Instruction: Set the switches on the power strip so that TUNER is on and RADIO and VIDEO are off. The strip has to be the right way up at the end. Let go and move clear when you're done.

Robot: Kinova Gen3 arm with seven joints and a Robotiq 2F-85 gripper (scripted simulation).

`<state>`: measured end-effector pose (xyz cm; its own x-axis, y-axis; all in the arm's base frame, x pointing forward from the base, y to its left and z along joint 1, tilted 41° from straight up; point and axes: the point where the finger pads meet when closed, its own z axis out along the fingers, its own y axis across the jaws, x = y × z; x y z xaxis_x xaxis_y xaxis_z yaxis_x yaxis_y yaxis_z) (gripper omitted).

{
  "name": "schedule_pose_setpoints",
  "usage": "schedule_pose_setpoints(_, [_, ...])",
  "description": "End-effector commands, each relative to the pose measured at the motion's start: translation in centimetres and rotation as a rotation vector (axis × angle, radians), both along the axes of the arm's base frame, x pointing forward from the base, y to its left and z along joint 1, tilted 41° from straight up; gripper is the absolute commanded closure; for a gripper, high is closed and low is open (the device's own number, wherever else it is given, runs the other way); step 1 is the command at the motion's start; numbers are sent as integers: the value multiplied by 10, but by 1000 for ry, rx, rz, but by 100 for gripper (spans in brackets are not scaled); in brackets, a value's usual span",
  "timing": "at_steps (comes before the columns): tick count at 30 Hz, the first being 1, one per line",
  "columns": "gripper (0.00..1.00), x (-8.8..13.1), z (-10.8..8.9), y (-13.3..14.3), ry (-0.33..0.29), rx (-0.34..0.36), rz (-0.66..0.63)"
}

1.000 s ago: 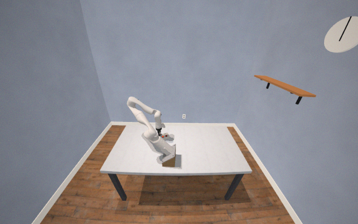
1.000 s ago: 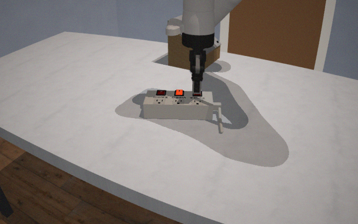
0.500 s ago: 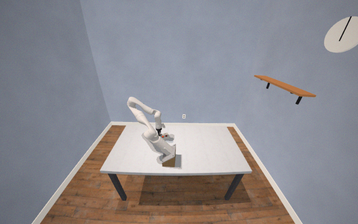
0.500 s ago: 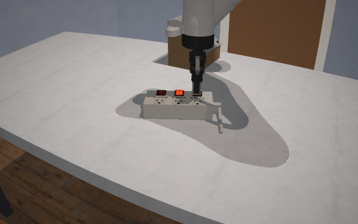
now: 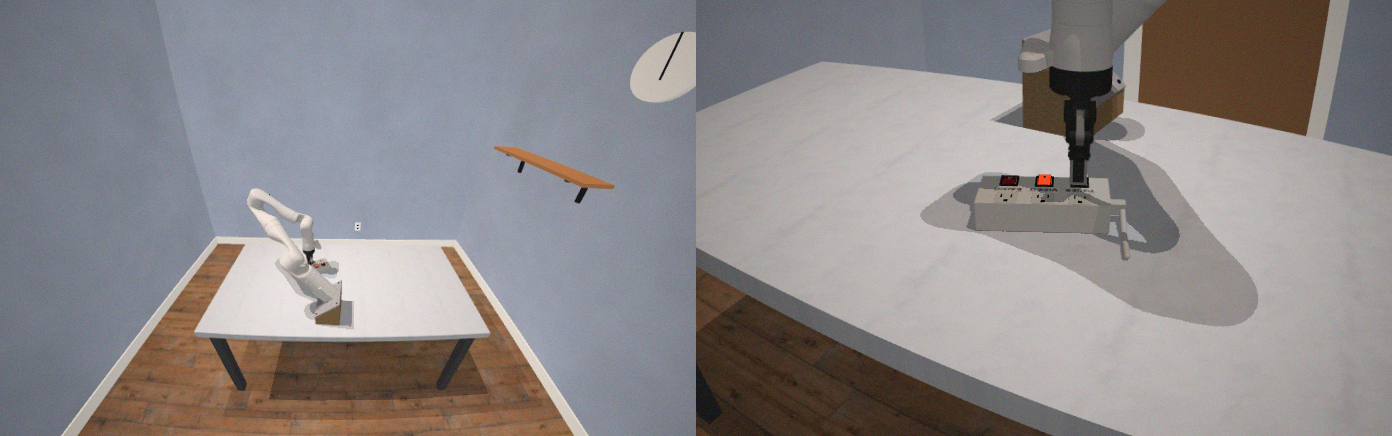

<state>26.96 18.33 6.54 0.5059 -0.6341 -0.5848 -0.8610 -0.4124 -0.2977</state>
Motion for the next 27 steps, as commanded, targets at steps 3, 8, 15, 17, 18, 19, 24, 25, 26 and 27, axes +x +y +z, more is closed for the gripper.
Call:
schedule_pose_setpoints(3, [100,-1,-1,1,-4,1,5])
schedule_pose_setpoints(8, [100,-1,-1,1,-4,1,5])
schedule_pose_setpoints(15, [100,-1,0,1,-4,1,6])
schedule_pose_setpoints(17, [100,-4,1,0,1,1,17])
schedule_pose_setpoints(18, [100,-3,2,-1,0,1,17])
schedule_pose_setpoints(19, [100,-3,4,-3,-1,1,18])
schedule_pose_setpoints(24, [100,-1,9,-8,7,0,7])
schedule_pose_setpoints(25, [100,-1,12,-10,7,0,7])
schedule_pose_setpoints(26, [100,-1,14,-12,7,0,7])
schedule_pose_setpoints(27, [100,-1,16,-14,6,0,9])
